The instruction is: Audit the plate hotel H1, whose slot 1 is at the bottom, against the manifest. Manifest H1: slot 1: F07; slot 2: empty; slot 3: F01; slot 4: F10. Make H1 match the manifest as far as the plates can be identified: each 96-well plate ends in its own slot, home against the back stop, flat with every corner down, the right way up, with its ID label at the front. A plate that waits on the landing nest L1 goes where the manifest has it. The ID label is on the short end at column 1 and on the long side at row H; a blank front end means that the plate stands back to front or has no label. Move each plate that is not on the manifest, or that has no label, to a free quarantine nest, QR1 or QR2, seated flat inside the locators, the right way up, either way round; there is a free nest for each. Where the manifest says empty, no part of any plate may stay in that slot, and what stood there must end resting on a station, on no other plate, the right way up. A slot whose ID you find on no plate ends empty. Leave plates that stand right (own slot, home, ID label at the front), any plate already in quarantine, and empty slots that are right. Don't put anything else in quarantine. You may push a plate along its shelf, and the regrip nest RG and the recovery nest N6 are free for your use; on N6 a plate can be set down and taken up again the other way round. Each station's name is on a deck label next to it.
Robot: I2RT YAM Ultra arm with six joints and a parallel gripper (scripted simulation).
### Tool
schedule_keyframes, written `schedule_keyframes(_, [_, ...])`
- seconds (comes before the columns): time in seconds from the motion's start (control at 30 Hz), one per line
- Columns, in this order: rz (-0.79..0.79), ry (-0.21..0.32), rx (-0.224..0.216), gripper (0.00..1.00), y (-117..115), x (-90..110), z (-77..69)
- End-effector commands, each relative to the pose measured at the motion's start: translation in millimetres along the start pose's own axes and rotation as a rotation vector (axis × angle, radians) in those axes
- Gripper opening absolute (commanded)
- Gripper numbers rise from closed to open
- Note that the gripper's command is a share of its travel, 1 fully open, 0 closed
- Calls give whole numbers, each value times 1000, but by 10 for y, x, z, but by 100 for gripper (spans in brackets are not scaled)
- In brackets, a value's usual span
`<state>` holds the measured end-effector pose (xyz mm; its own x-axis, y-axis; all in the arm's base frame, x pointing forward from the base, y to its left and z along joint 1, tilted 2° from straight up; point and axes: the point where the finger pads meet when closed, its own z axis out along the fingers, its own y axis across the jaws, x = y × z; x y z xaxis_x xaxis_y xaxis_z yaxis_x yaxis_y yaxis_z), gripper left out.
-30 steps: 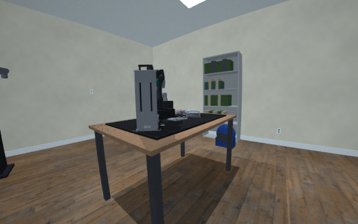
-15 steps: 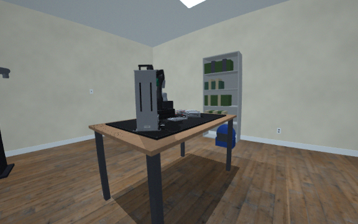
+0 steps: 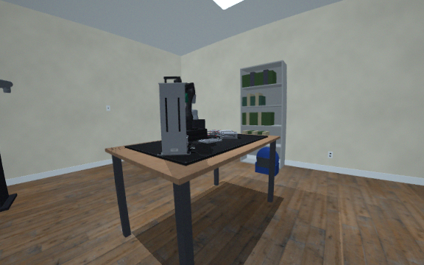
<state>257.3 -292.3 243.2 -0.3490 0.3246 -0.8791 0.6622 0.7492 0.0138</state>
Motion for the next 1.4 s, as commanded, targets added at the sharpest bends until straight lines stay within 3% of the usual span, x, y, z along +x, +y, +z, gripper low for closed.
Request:
schedule_keyframes(0.0, [-8, -28, -2, 100, 11, -73, -87])
schedule_keyframes(0.33, [-8, -28, -2, 100, 10, 5, -215])
schedule_keyframes(1.37, [-8, -28, -2, 100, 8, 389, 19])
